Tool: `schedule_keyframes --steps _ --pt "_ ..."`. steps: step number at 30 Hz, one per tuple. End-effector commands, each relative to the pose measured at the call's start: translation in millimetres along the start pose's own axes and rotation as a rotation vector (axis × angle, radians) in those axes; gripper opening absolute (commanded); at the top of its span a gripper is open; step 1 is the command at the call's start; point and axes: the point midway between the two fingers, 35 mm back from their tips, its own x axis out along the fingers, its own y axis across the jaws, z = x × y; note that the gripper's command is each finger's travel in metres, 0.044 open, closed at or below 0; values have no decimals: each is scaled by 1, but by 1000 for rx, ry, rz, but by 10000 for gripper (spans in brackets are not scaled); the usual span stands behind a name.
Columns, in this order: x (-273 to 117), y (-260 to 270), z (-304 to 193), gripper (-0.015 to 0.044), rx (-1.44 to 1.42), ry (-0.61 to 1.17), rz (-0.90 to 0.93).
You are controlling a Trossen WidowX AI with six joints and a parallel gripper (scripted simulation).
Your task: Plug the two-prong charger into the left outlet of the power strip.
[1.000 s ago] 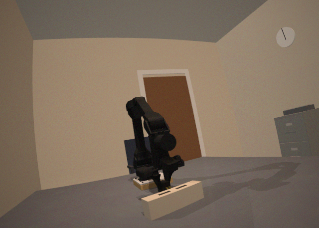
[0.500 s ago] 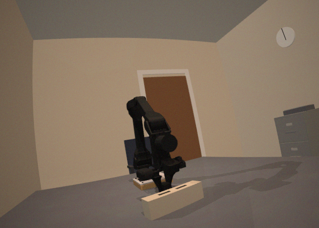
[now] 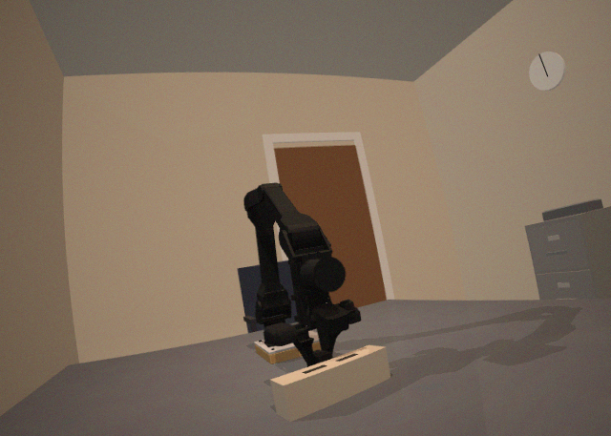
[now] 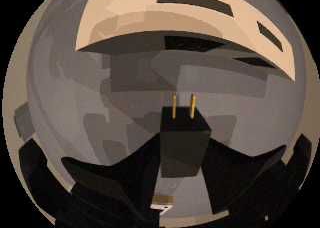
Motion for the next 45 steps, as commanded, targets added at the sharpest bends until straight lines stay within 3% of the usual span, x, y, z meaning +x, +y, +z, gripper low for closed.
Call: schedule_keyframes --steps 1,45 --pt "-1 -1 5 0 4 -1 -4" --pt "0 -5 29 0 9 -4 -4"
